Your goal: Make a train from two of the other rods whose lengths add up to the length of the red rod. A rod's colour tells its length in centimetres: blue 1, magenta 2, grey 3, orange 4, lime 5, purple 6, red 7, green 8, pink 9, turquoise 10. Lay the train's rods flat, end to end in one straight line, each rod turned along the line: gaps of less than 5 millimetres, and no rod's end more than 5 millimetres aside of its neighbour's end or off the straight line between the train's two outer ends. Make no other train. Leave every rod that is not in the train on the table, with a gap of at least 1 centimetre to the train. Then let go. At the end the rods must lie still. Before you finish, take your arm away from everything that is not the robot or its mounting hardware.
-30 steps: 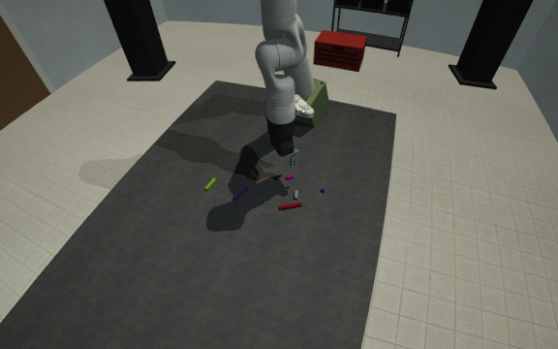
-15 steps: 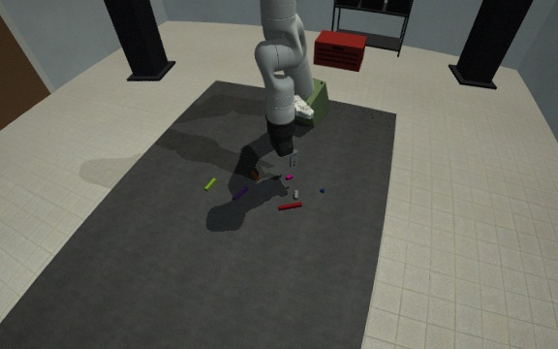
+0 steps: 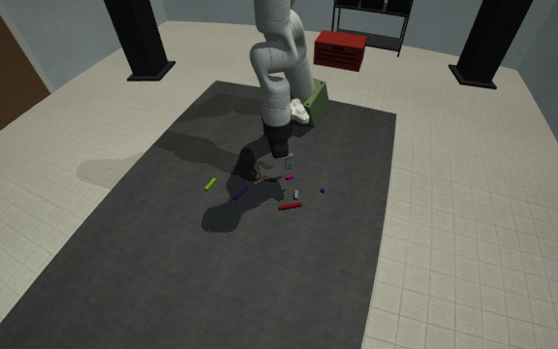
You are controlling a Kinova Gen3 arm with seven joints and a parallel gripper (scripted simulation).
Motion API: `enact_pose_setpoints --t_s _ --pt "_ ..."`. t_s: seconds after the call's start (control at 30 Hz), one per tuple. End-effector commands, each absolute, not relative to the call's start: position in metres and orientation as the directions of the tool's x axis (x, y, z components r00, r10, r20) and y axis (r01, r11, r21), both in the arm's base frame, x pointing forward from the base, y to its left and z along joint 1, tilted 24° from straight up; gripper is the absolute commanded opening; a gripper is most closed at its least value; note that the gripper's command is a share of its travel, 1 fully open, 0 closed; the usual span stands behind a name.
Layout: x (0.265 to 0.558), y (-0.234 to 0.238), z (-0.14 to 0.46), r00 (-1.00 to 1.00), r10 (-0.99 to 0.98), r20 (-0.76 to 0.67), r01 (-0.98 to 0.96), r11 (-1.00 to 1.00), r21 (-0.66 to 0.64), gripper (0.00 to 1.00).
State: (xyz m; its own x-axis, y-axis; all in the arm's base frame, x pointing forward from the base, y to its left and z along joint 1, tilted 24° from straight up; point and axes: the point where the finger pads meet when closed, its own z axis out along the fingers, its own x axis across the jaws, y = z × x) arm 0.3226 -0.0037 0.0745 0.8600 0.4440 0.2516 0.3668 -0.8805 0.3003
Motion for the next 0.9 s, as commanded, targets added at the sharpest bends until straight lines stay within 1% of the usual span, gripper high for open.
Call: enact_pose_setpoints --t_s 0.0,0.13,0.47,0.6,0.67,0.87 --pt "0.327 -0.013 0.076 0.885 0.381 0.269 0.306 -0.909 0.282 1.0" --pt "0.331 -0.017 0.077 0.9 0.33 0.283 0.257 -0.929 0.266 1.0" --pt "0.35 -0.042 0.083 0.937 -0.004 0.35 -0.061 -0.987 0.151 1.0" --pt "0.358 -0.056 0.086 0.915 -0.165 0.367 -0.212 -0.973 0.091 1.0" --pt "0.358 -0.056 0.086 0.915 -0.165 0.367 -0.212 -0.973 0.091 1.0" --pt "0.369 -0.081 0.091 0.83 -0.412 0.376 -0.442 -0.897 -0.008 1.0"
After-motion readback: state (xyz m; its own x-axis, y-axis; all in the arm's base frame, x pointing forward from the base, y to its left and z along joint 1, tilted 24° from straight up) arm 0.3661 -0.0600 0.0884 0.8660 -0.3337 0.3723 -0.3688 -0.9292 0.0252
